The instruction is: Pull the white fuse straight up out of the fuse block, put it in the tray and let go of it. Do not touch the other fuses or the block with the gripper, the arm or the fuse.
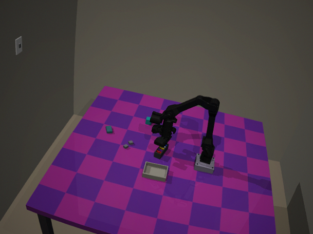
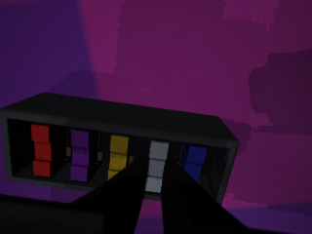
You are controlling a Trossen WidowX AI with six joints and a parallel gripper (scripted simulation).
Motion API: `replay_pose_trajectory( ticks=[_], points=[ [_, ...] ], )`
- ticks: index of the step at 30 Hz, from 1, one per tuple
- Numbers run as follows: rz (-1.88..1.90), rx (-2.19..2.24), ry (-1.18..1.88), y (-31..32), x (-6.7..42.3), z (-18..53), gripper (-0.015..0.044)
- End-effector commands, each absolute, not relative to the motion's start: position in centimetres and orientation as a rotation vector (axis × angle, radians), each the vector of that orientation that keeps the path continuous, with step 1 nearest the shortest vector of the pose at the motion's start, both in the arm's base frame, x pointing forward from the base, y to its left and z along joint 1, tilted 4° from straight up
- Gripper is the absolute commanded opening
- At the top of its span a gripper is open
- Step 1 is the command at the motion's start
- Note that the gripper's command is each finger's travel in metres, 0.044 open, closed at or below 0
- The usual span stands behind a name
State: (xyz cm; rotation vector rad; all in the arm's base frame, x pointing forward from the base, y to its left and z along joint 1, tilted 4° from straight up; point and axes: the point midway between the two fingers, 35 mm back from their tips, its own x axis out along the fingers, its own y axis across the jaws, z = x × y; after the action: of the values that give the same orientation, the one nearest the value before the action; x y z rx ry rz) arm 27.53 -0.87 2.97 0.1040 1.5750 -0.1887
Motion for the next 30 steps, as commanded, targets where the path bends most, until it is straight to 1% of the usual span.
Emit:
replay_pose_trajectory(
  ticks=[1,30],
  points=[
    [-0.188,0.103,1.574,-0.9,27.6,3.3,0.0],
    [-0.186,0.103,1.574,-0.8,27.7,4.7,0.0]
  ],
)
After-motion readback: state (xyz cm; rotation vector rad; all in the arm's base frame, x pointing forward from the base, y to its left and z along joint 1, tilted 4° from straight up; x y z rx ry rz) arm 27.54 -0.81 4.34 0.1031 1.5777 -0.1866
